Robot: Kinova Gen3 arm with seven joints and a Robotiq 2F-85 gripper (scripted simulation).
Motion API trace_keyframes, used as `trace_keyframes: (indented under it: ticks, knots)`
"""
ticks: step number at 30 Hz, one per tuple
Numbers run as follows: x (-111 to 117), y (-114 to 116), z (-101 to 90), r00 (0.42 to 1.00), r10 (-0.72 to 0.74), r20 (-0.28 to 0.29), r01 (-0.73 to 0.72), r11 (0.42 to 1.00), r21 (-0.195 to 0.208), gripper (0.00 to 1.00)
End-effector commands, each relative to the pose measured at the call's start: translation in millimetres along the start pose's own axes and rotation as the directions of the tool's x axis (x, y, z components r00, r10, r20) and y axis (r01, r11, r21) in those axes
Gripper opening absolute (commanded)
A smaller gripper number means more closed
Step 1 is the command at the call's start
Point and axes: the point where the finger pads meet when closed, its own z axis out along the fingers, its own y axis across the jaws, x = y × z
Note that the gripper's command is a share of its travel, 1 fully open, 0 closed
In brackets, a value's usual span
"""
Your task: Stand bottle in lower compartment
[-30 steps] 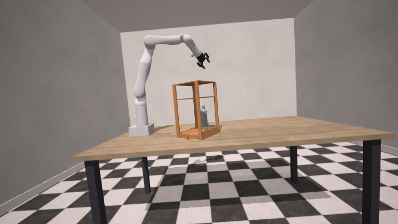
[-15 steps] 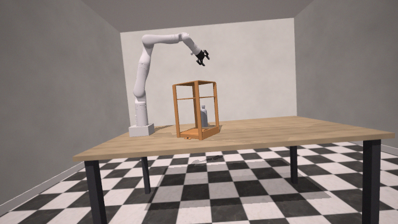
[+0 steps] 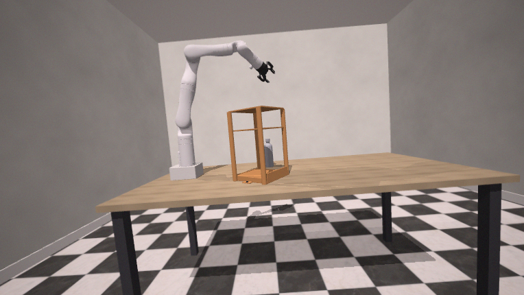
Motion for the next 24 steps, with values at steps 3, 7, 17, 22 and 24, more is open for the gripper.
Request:
trace_keyframes:
  ticks: [3,7,17,22,24]
  knots:
    - [11,15,-11.6,1.0,0.021,-0.011,-0.021,0.999,-0.049,0.82]
    - [11,15,-11.6,1.0,0.021,-0.011,-0.021,0.999,-0.049,0.82]
    - [21,29,-21.9,0.999,0.043,-0.023,-0.045,0.995,-0.094,0.82]
    - [31,43,-32.6,0.997,0.064,-0.037,-0.069,0.988,-0.138,0.82]
    - [31,43,-32.6,0.997,0.064,-0.037,-0.069,0.988,-0.138,0.82]
